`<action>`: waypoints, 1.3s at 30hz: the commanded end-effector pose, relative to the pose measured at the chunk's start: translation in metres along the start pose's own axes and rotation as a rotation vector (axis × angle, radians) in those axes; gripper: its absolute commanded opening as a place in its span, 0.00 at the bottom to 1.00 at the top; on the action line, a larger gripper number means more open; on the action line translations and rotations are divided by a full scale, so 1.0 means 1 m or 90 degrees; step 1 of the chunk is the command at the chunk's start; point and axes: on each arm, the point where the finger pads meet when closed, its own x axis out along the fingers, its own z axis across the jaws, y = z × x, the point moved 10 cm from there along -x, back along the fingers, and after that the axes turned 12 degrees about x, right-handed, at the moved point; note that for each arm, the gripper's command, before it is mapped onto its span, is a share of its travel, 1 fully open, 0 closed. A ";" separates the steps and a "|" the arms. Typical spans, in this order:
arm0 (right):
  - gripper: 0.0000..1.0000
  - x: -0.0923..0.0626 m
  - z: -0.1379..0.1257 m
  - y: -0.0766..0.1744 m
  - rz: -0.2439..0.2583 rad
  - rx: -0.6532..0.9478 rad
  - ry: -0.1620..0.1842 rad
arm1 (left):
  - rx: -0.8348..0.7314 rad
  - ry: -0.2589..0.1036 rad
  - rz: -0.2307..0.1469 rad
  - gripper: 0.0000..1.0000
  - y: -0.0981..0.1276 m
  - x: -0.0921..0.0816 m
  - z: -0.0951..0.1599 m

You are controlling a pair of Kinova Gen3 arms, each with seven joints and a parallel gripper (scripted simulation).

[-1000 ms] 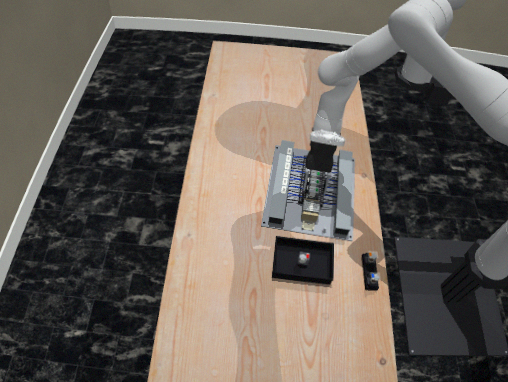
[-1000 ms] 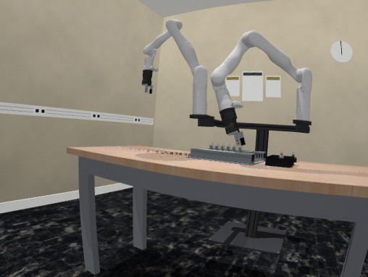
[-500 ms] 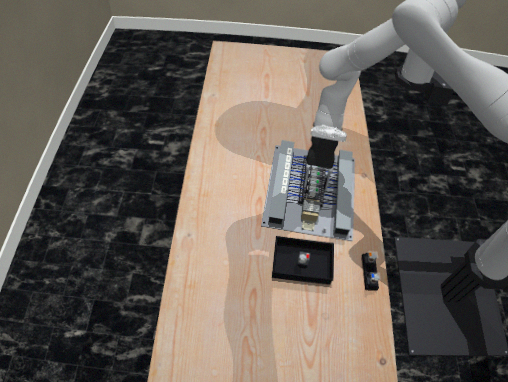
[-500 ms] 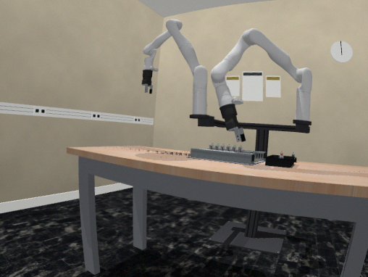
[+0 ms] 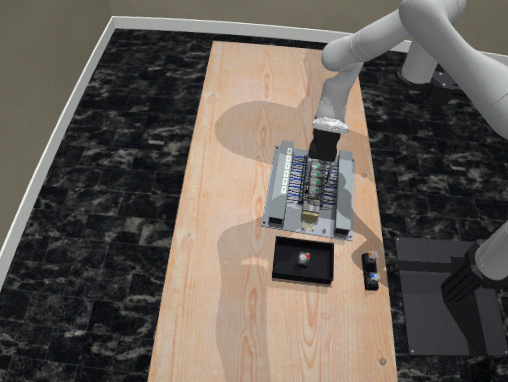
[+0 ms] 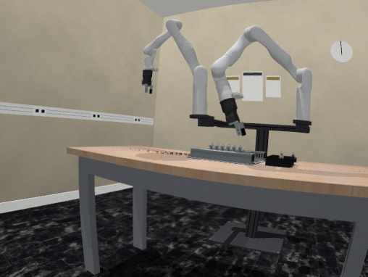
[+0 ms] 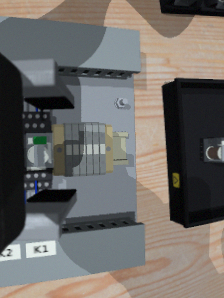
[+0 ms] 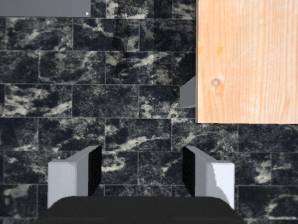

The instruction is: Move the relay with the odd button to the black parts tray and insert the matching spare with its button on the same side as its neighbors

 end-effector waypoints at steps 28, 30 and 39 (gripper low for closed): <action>1.00 -0.001 0.000 0.000 -0.001 0.000 0.000 | -0.001 -0.002 0.000 1.00 -0.002 0.004 0.001; 1.00 -0.001 0.000 0.000 -0.001 0.000 0.000 | -0.001 -0.002 0.000 1.00 -0.002 0.004 0.001; 1.00 -0.001 0.000 0.000 -0.001 0.000 0.000 | -0.001 -0.002 0.000 1.00 -0.002 0.004 0.001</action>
